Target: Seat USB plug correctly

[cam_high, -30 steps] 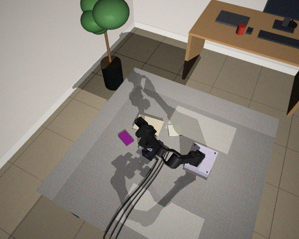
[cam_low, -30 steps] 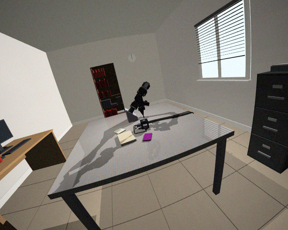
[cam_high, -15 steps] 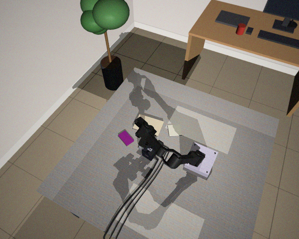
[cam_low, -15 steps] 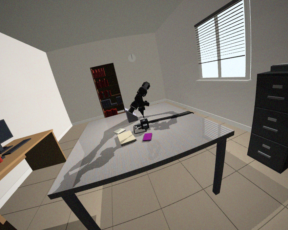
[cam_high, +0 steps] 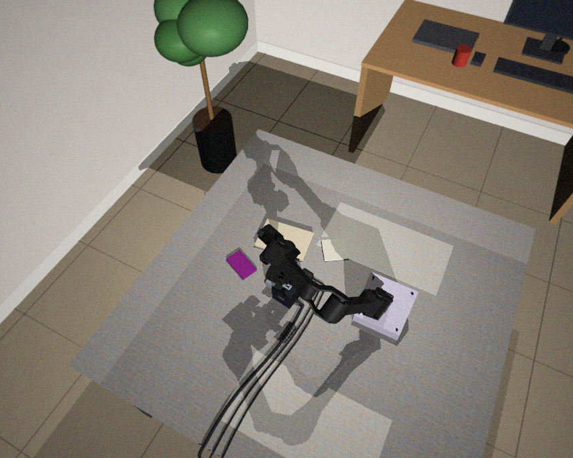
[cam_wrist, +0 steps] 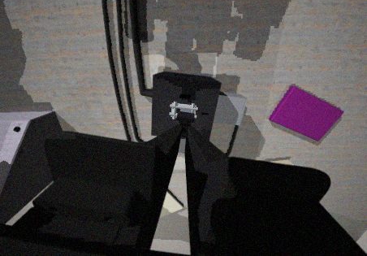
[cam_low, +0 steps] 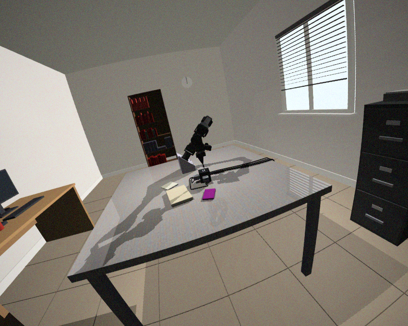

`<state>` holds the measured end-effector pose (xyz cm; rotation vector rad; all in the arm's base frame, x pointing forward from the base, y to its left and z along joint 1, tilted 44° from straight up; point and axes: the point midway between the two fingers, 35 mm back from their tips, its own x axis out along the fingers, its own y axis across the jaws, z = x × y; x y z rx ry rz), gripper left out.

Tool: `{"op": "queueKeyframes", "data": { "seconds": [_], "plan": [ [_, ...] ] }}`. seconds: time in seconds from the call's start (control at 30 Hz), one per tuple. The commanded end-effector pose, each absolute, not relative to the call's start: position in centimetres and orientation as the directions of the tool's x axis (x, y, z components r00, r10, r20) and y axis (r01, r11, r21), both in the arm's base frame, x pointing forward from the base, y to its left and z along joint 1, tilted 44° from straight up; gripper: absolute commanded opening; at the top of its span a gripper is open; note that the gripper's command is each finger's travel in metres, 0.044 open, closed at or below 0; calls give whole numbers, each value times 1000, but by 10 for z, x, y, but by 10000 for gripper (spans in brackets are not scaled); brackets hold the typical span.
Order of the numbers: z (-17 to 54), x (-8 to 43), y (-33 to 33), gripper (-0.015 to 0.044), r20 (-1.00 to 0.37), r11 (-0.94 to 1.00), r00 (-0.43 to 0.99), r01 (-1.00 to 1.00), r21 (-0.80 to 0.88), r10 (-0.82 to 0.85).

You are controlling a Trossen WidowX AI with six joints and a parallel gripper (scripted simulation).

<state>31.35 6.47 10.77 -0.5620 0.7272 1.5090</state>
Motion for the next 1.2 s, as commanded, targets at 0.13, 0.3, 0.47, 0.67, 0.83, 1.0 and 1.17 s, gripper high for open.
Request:
{"op": "queueKeyframes", "data": {
  "seconds": [0.13, 0.3, 0.47, 0.67, 0.83, 1.0, 1.17],
  "plan": [
    [105, 312, 65, 0, -732, 0, -77, -995, 104, 677],
    [105, 312, 65, 0, -733, -2, -77, -995, 102, 676],
    [104, 312, 65, 0, -734, -4, -77, -995, 100, 675],
    [103, 312, 66, 0, -735, -7, -77, -995, 98, 673],
    [103, 312, 66, 0, -736, -9, -77, -995, 96, 672],
    [102, 312, 66, 0, -737, -11, -77, -995, 94, 671],
    [102, 312, 66, 0, -738, -13, -77, -996, 92, 670]
  ]
}}
